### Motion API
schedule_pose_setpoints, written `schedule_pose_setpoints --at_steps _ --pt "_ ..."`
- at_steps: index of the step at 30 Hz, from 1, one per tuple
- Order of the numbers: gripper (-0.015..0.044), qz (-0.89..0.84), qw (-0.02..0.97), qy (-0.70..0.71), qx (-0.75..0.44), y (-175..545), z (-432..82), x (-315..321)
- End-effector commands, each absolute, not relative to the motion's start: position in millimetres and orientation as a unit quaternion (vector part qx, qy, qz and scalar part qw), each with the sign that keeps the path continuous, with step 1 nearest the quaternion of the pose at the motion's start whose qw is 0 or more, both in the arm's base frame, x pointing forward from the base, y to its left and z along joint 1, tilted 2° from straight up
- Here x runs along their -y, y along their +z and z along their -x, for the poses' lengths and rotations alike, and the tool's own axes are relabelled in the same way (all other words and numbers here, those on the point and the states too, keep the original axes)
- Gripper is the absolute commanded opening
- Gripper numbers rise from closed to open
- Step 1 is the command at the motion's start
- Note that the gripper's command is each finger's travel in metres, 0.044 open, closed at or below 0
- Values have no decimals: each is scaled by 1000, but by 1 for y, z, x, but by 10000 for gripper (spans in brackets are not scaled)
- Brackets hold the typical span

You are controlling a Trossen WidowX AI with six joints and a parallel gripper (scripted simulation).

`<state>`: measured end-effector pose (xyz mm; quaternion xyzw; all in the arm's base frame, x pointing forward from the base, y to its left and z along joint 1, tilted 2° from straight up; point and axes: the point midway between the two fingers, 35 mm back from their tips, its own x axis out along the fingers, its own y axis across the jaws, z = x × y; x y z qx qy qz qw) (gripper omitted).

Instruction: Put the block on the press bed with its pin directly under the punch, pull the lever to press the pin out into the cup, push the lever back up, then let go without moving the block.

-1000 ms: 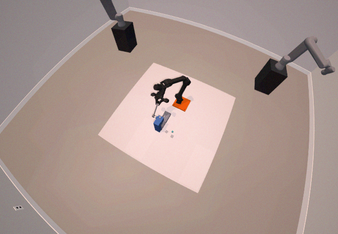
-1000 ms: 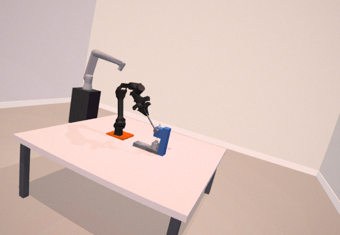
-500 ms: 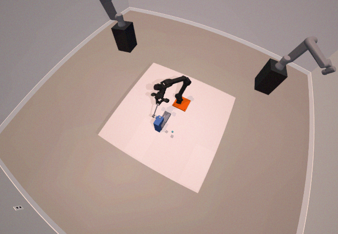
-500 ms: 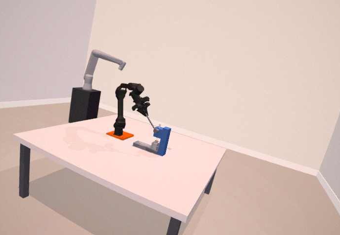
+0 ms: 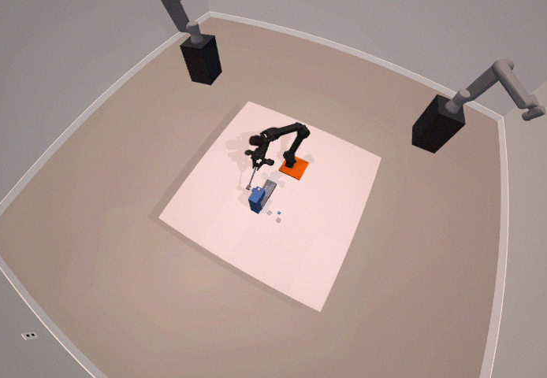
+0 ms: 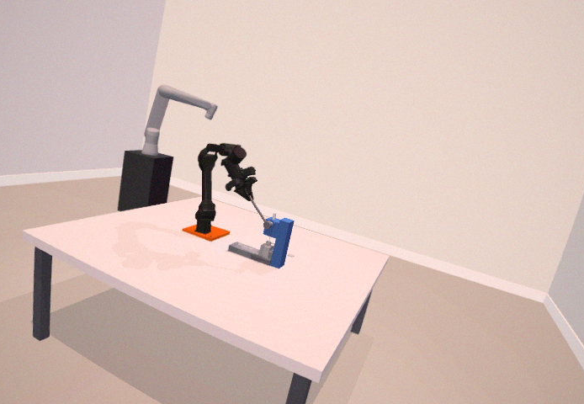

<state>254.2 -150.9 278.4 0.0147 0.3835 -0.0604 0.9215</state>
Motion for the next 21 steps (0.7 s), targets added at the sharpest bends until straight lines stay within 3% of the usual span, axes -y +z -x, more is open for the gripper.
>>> schedule_pose_setpoints --at_steps 1,21 --pt "0 -16 918 -62 -390 273 -250 151" --pt "0 -16 918 -62 -390 266 -245 150"
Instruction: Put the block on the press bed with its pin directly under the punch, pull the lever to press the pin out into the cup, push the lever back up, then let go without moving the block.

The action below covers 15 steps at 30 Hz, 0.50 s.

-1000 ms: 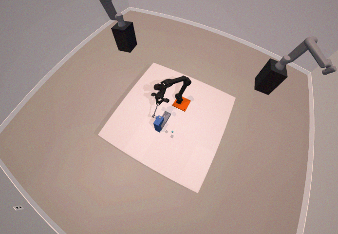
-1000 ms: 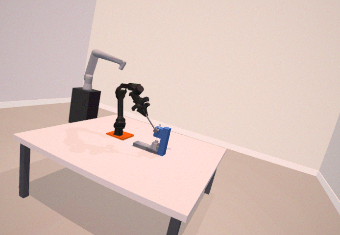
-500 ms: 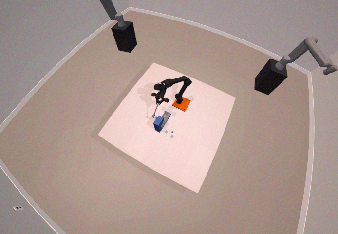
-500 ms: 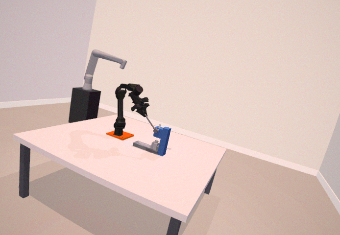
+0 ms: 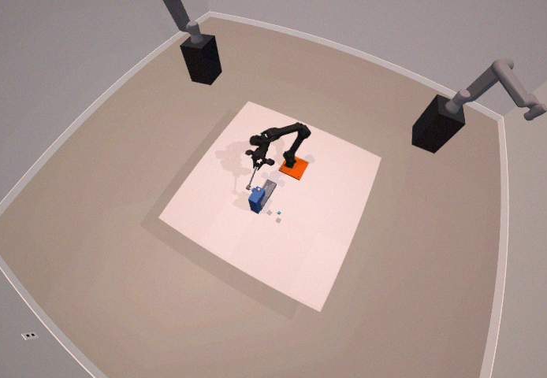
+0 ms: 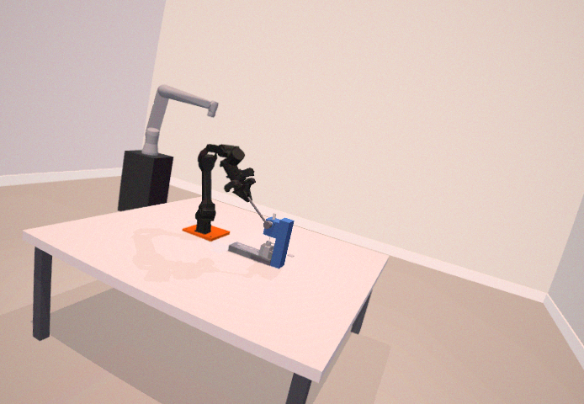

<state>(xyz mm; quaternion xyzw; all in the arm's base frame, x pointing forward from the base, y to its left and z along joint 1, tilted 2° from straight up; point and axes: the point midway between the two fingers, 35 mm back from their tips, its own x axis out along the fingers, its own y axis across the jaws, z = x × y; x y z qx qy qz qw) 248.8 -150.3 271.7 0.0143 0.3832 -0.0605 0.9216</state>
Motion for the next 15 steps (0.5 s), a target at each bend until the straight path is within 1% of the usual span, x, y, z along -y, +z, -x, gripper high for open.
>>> schedule_pose_setpoints --at_steps 1,15 --pt "0 -16 918 -62 -390 266 -245 150" --pt "0 -16 918 -62 -391 261 -242 150"
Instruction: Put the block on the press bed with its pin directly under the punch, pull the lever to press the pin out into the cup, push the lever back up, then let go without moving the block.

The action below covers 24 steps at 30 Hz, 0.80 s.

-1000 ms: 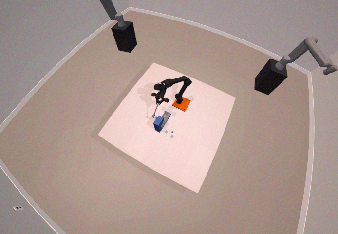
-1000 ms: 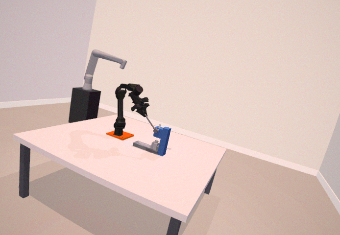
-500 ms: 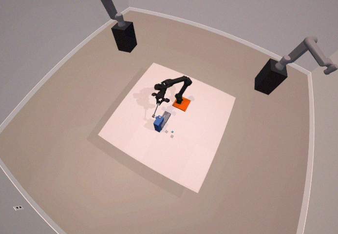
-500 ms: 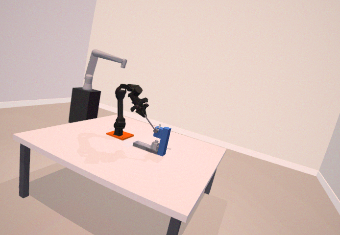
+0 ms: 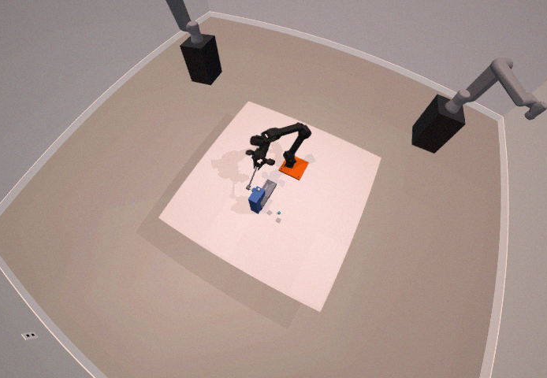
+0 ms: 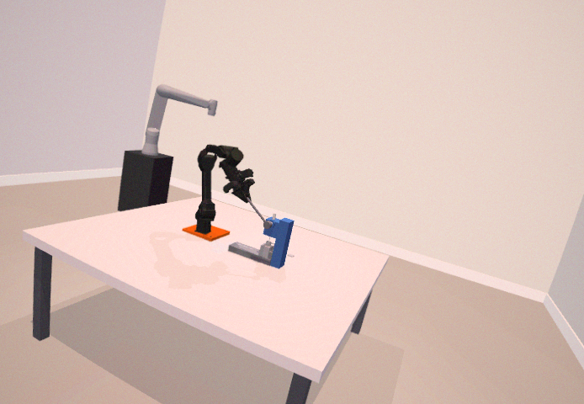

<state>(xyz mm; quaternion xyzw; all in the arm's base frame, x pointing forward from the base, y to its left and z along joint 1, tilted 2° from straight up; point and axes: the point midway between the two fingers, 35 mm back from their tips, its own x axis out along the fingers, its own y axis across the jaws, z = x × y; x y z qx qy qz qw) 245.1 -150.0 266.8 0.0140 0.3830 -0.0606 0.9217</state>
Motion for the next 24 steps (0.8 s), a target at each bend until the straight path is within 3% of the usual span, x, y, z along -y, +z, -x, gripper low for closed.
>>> schedule_pose_setpoints --at_steps 1,24 --pt "0 -16 918 -62 -391 261 -241 150" --pt "0 -16 918 -62 -391 253 -236 149"
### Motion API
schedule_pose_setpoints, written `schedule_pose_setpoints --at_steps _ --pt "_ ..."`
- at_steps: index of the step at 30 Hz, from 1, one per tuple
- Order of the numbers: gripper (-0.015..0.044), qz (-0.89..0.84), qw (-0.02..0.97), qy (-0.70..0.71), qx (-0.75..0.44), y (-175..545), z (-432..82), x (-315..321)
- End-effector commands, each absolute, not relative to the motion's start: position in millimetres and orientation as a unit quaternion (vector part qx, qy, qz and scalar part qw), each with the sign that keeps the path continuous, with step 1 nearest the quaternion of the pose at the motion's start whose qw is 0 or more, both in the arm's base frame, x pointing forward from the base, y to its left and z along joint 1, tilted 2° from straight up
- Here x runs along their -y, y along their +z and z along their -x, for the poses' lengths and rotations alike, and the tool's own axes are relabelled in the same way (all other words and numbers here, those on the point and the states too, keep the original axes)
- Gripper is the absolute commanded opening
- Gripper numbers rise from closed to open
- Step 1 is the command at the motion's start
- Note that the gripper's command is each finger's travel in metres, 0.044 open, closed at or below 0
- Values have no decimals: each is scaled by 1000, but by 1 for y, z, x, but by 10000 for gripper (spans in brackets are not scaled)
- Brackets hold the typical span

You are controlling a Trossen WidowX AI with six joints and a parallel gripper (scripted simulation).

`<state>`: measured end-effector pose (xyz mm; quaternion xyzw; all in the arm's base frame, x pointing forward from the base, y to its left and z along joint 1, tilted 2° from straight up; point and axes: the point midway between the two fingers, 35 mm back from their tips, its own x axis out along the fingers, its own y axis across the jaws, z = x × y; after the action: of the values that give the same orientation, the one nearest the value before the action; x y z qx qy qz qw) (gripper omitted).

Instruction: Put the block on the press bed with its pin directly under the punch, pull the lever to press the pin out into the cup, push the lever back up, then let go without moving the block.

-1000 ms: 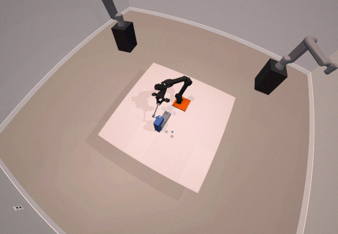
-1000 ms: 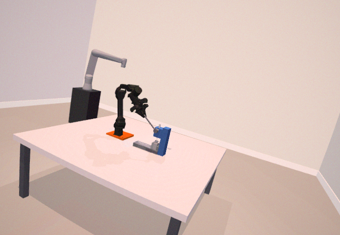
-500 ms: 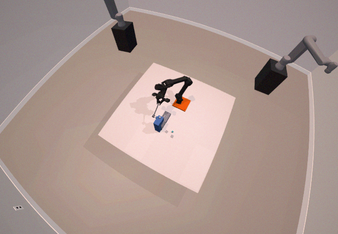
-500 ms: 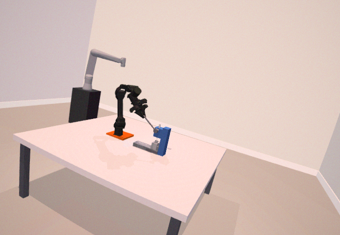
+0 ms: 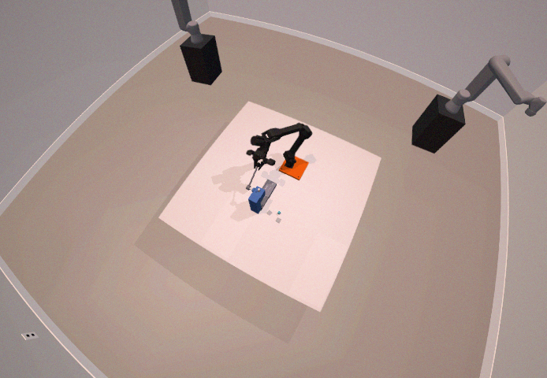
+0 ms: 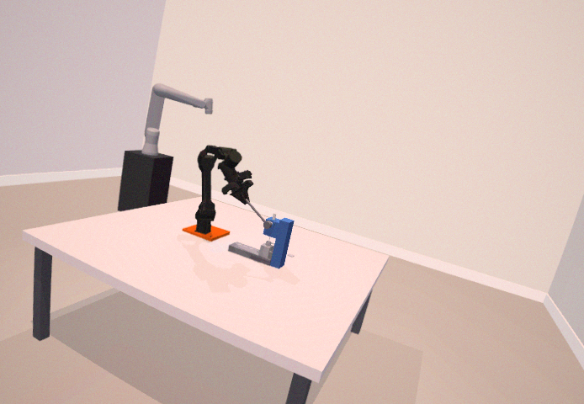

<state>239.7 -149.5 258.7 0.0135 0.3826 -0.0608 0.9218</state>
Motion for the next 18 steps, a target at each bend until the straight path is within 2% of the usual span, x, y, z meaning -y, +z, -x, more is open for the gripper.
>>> schedule_pose_setpoints --at_steps 1,18 --pt "0 -16 918 -62 -391 252 -236 149" --pt "0 -16 918 -62 -391 246 -233 149"
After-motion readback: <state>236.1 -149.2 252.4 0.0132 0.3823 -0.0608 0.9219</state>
